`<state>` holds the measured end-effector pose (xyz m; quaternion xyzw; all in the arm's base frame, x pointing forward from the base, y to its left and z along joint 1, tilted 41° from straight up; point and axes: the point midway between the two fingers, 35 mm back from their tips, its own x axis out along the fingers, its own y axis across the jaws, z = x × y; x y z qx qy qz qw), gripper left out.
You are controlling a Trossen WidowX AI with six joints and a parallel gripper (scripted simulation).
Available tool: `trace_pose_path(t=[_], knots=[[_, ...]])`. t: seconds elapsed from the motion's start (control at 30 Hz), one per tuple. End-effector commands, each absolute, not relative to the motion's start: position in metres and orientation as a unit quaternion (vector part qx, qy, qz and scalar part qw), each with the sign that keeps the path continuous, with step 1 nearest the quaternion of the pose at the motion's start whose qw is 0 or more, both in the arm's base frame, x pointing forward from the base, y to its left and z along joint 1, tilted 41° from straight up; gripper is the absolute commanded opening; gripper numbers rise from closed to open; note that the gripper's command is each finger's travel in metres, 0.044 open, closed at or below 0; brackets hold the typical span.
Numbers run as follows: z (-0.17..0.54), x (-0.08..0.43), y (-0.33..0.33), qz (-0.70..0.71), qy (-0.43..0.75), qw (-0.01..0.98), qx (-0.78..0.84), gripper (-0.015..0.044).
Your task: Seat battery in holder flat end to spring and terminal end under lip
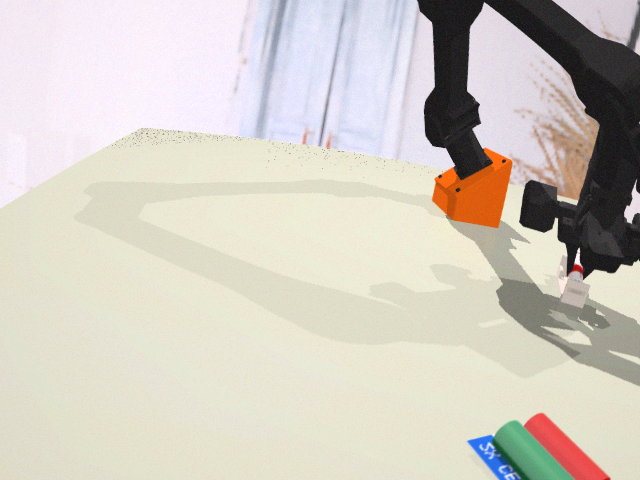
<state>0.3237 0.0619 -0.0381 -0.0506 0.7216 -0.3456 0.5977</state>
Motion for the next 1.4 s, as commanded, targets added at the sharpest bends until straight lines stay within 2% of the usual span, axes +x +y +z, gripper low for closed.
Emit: trace_pose_path(t=[0.0,1.37], knots=[[-0.0382,0.328,0.0611,-0.343,0.71,0.613,-0.054,0.0061],[-0.0449,0.321,0.058,-0.335,0.633,0.691,-0.097,0.0061]])
